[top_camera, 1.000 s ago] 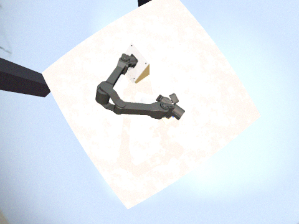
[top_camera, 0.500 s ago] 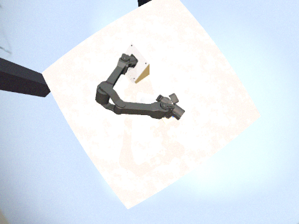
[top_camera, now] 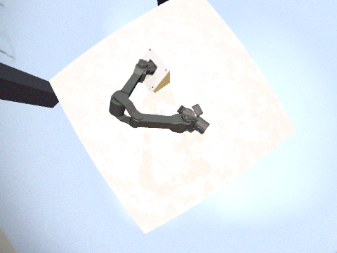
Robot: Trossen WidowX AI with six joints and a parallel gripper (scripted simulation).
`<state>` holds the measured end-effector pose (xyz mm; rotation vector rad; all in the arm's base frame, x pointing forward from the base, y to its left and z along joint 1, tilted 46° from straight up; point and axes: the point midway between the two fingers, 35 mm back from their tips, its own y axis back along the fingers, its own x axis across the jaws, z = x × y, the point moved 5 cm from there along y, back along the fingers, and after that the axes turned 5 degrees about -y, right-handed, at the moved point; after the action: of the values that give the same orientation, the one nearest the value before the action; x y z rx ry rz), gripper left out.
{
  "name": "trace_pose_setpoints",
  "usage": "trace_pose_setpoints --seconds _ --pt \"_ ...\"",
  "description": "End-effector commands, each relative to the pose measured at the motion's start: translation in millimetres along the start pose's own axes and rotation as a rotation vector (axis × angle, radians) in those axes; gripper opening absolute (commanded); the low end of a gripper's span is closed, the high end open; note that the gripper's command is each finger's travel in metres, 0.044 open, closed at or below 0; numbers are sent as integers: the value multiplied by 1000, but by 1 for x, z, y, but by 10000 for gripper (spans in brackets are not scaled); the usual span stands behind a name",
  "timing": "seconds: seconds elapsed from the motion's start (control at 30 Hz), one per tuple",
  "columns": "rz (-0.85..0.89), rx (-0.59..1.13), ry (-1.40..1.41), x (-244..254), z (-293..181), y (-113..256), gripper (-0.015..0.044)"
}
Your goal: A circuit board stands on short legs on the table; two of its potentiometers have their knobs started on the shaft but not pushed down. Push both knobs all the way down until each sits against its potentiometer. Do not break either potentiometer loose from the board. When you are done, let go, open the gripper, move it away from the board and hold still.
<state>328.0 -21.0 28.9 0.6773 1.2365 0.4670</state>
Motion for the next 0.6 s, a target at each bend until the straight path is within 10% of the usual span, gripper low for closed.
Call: trace_pose_setpoints --seconds 0.0,0.57 --pt "-3 0 -3 -1 1 -4 0" --pt "-3 0 -3 -1 1 -6 0"
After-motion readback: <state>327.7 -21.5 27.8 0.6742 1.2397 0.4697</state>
